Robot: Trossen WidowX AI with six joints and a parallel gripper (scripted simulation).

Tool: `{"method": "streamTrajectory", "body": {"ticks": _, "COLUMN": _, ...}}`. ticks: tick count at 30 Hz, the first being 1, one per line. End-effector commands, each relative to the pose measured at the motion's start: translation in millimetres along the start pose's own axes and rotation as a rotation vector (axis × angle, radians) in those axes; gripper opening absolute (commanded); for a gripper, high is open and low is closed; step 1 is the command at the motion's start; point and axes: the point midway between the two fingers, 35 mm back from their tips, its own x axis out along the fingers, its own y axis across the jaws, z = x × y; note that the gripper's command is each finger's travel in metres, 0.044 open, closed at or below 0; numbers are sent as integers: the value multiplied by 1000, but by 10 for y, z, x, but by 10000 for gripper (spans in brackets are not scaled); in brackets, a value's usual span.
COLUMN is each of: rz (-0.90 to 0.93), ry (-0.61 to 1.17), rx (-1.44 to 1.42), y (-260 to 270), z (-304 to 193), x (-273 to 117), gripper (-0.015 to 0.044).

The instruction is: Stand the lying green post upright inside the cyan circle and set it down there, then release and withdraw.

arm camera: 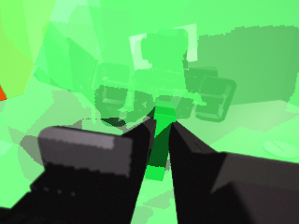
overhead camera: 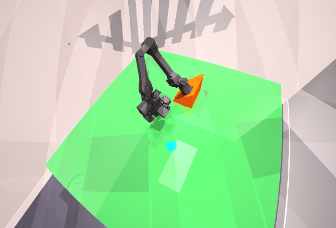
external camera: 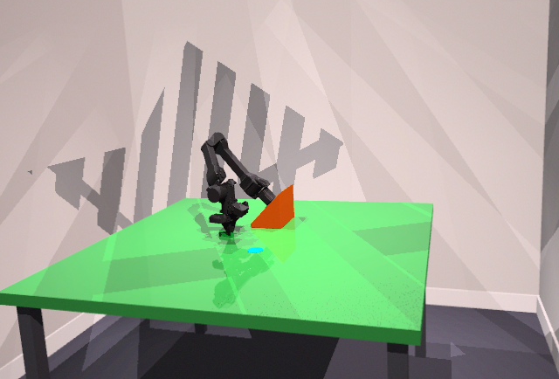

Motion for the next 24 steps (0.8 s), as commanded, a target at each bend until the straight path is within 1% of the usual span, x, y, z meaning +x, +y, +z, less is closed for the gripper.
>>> {"method": "streamTrajectory", "body": {"ticks": 1, "rz": 0, "ry": 5, "rx": -4, "y": 1, "z": -5, "x": 5, "gripper": 23}}
{"method": "streamTrajectory", "body": {"ticks": 5, "rz": 2, "ry": -3, "rx": -1, "y": -16, "z": 9, "x": -61, "gripper": 23}}
{"method": "streamTrajectory", "body": {"ticks": 24, "rz": 9, "ry": -23, "rx": -1, "y": -64, "z": 71, "x": -622, "gripper": 23}}
